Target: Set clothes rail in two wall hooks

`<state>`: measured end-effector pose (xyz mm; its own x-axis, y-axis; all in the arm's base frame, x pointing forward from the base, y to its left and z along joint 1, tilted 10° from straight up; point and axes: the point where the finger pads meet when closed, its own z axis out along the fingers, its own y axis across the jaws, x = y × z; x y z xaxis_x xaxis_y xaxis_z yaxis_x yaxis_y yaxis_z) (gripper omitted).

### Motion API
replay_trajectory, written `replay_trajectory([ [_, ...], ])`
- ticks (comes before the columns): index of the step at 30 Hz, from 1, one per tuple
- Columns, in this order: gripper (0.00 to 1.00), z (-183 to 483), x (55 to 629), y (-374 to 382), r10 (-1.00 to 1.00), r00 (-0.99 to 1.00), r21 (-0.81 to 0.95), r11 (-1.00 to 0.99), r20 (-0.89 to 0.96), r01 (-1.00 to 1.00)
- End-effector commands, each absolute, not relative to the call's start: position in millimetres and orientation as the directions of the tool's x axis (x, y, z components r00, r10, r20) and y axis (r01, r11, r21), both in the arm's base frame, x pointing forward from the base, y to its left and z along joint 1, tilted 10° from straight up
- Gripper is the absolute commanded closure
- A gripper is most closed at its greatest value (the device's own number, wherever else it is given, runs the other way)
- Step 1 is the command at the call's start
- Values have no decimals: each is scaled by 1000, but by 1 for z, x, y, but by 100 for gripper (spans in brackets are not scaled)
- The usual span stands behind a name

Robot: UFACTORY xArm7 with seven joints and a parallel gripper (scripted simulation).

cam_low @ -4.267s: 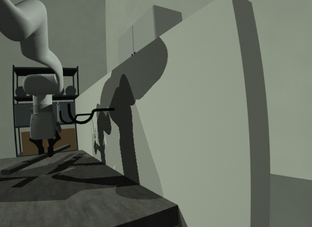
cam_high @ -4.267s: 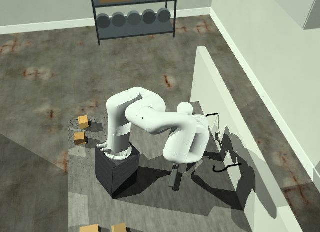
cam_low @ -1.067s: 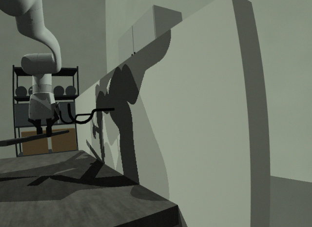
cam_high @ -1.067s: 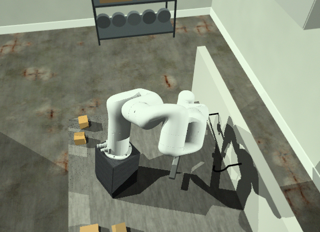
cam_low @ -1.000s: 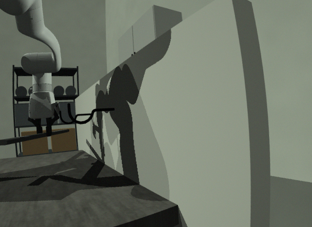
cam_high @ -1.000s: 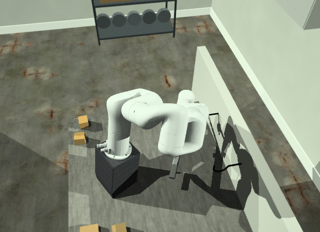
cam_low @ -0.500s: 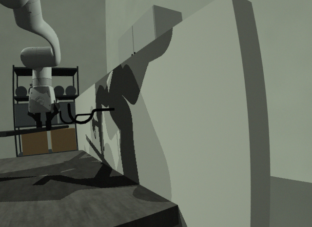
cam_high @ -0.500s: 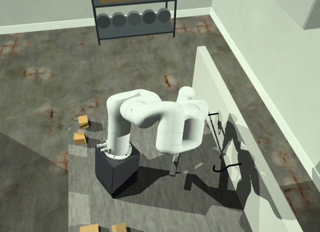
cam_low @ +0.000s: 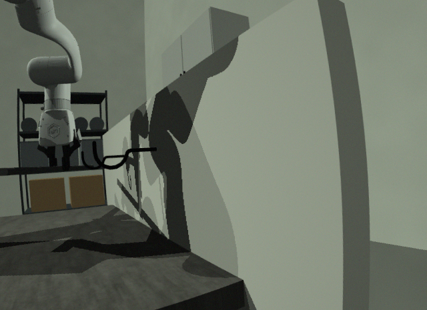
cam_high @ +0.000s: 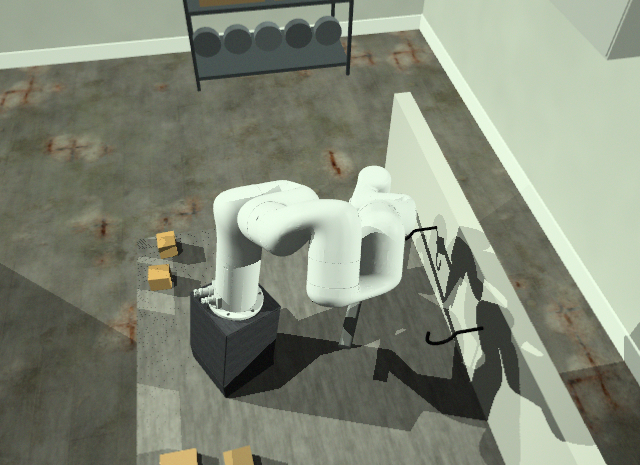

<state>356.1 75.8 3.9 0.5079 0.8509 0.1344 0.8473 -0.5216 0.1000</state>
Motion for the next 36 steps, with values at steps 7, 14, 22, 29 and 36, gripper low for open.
replay_trajectory([
  [7,100,21,355,75,851,507,102,-521,136,847],
  [14,100,29,353,74,851,507,102,-521,136,847],
  [22,100,42,351,74,851,507,102,-521,136,847],
  [29,100,53,349,73,851,507,102,-521,136,847],
  [36,100,62,348,72,851,507,102,-521,136,847],
])
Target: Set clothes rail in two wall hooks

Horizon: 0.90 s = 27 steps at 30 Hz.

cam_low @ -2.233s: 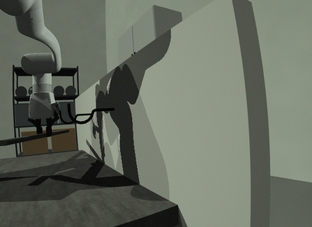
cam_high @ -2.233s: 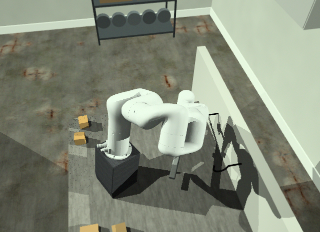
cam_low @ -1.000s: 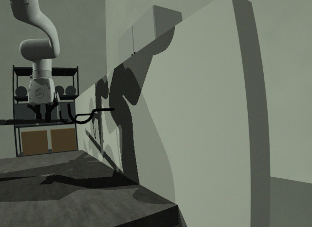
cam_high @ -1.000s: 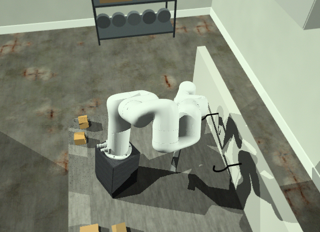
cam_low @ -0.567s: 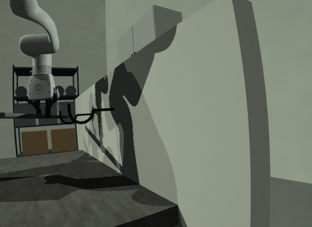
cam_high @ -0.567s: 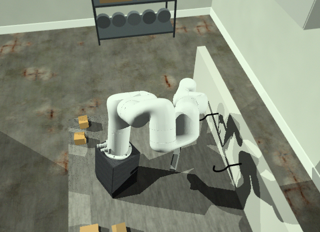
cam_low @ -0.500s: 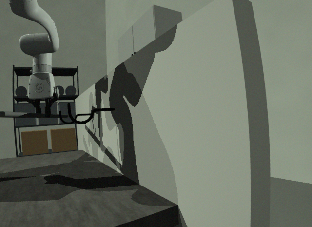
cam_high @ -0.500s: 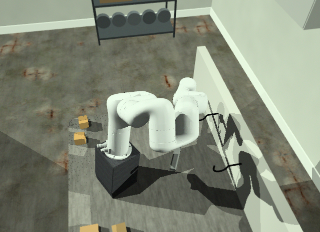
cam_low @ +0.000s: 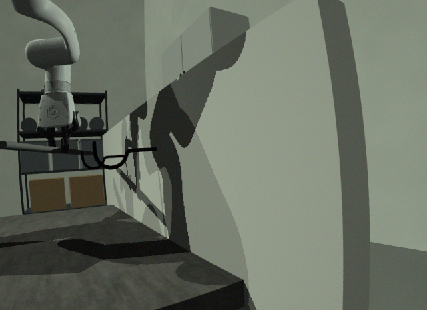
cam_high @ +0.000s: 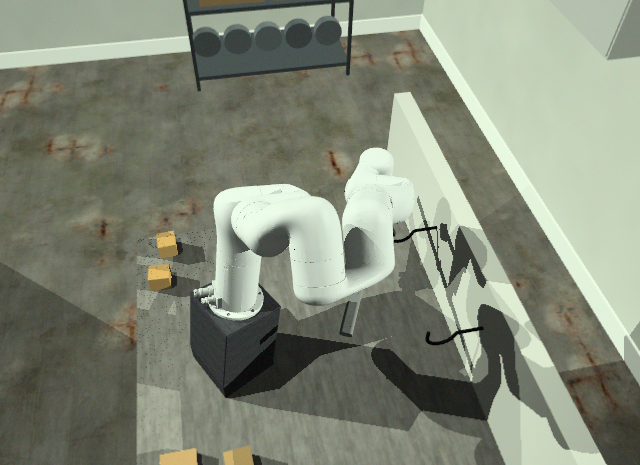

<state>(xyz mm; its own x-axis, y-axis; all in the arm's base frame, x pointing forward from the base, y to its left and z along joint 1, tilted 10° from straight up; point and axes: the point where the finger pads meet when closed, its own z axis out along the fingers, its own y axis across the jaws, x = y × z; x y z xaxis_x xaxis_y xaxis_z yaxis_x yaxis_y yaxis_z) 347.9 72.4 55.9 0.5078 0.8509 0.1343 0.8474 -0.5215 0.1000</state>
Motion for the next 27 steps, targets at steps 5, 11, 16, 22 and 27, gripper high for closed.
replay_trajectory([
  [5,100,70,347,72,851,507,102,-522,136,847],
  [11,100,78,346,71,851,507,102,-522,136,847],
  [16,100,85,344,71,851,507,102,-522,136,847],
  [22,100,95,343,70,851,508,102,-522,136,847],
  [27,100,103,342,70,851,508,102,-522,136,847],
])
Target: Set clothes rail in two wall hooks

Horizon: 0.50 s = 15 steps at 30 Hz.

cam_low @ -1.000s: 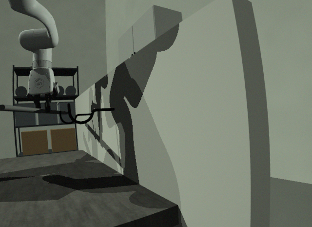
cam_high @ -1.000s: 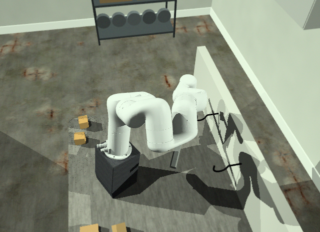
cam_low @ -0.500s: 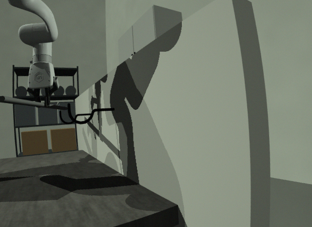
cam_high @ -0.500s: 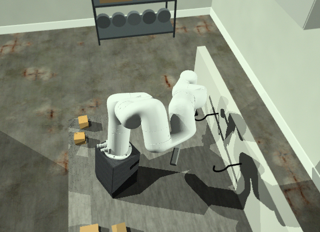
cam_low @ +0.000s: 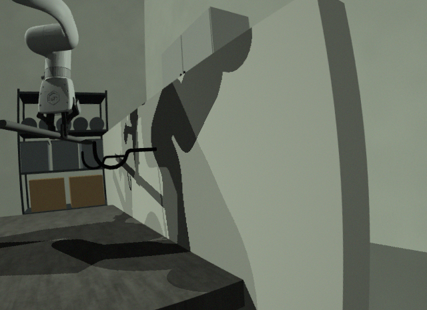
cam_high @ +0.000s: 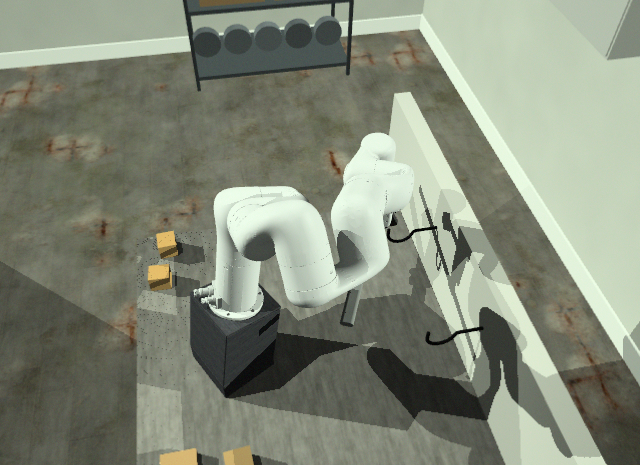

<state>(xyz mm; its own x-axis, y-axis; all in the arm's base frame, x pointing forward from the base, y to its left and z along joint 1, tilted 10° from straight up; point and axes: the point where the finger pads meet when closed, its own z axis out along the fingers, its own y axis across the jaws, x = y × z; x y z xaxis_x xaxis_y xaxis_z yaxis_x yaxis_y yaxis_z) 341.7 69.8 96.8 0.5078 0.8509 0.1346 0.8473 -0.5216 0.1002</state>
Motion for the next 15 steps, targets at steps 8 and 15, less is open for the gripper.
replay_trajectory([
  [8,100,113,340,69,851,508,102,-522,136,847],
  [15,100,124,338,68,851,508,102,-522,136,847],
])
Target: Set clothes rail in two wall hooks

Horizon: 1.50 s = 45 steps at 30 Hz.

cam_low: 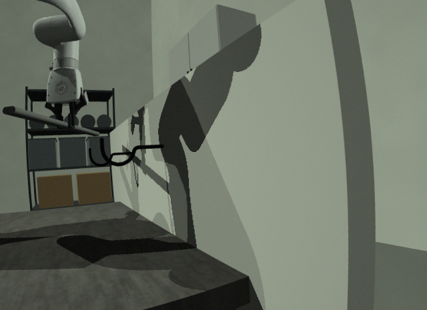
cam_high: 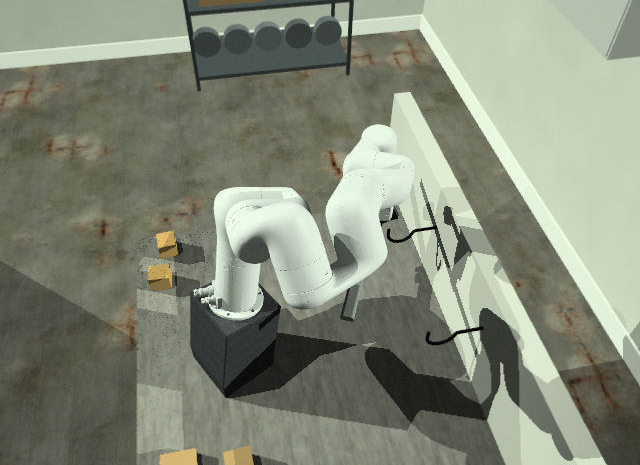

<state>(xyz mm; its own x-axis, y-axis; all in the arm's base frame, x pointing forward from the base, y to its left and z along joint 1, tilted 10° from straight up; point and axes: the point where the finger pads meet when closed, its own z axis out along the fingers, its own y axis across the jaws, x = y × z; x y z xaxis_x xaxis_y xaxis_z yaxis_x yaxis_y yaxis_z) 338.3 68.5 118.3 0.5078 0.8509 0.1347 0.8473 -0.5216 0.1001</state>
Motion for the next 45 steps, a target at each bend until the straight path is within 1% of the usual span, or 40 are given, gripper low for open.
replay_trajectory([
  [1,100,126,338,68,851,508,102,-522,136,847],
  [12,100,129,337,68,851,508,102,-522,136,847],
  [45,100,122,314,15,851,508,102,-522,136,847],
])
